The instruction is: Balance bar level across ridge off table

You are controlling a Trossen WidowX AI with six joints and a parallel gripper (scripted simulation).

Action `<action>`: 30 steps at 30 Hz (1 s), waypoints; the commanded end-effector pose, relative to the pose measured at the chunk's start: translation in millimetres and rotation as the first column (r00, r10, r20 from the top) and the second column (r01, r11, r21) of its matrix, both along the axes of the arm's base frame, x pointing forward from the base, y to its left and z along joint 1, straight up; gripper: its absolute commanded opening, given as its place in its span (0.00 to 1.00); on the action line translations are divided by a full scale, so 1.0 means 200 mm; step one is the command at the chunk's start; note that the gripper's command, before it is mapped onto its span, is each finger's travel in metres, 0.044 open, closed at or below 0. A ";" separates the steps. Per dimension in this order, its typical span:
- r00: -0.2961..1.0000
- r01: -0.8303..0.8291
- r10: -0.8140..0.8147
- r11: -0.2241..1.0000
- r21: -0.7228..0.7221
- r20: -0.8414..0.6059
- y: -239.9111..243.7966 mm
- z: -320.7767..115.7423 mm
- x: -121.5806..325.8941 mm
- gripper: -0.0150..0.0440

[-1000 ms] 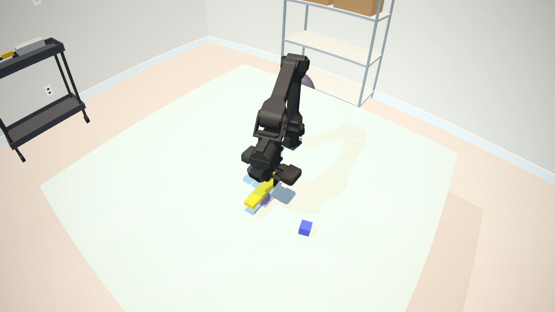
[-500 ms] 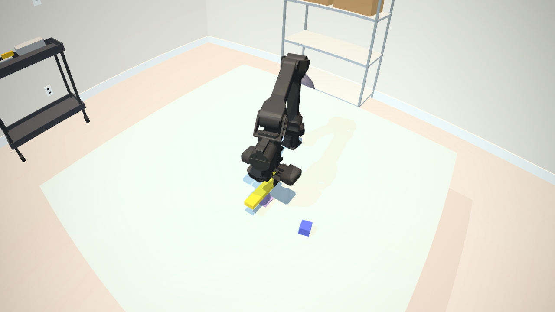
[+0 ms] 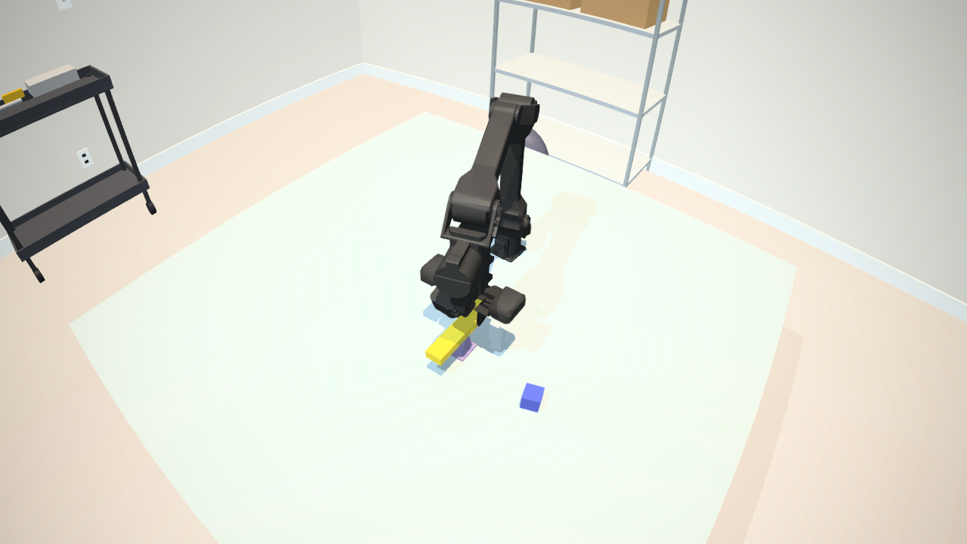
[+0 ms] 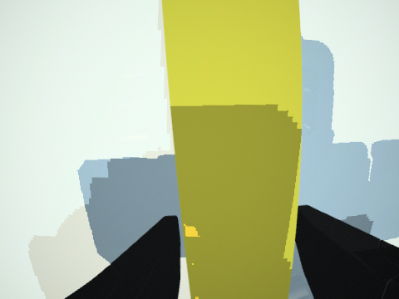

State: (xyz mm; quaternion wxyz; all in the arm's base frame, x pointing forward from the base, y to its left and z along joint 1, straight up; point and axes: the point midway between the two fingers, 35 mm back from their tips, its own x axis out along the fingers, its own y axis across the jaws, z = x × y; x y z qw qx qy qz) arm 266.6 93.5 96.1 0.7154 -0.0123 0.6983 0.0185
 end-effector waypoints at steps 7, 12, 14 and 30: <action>1.000 0.000 0.000 1.000 0.000 0.000 0.00 0.00 0.00 0.61; 1.000 0.000 0.000 1.000 0.000 0.000 0.00 0.00 0.00 0.83; 1.000 0.000 0.000 1.000 0.000 0.000 0.00 0.00 0.00 0.92; 1.000 0.000 0.000 1.000 0.001 0.000 0.00 0.50 -0.01 1.00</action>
